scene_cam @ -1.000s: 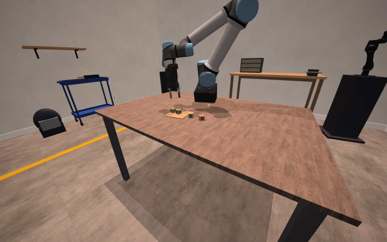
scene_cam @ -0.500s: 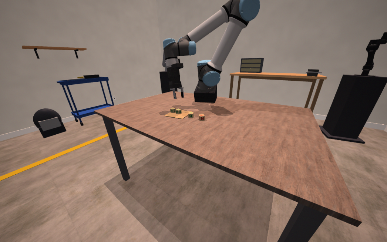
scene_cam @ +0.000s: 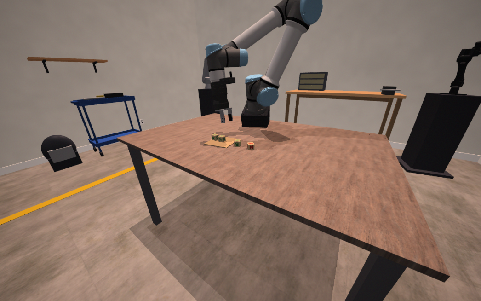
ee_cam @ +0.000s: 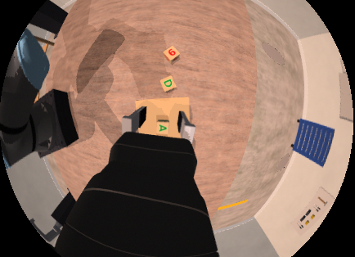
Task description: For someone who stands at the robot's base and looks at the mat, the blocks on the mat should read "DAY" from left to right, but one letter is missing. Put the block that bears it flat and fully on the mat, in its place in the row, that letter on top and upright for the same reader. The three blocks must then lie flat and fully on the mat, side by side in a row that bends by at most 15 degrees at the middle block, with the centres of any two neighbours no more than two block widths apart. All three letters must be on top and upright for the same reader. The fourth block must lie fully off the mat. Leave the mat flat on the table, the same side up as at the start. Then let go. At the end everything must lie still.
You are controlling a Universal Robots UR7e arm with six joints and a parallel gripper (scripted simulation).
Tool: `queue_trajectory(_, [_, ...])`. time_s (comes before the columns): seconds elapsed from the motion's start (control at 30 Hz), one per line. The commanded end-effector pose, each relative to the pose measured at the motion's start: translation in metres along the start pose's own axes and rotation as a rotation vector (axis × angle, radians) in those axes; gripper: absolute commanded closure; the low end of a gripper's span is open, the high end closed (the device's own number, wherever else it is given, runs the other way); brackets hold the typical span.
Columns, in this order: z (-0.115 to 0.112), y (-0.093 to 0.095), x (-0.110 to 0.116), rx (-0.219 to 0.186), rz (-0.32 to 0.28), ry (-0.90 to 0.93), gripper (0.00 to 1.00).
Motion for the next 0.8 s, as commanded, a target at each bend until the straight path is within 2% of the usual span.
queue_trajectory(0.0, [0.002, -0.003, -0.016, -0.014, -0.03, -0.136, 0.0])
queue_trajectory(0.77, [0.005, -0.014, -0.07, -0.035, -0.103, -0.528, 0.0])
Point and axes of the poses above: the point where the finger pads meet when closed, its own y axis out along the fingers, its own z axis across the jaws, x = y × z, the point moved 7 cm from there along -y, back along the fingers, and after that the axes turned 2 degrees about -y, right-handed, at the moved point
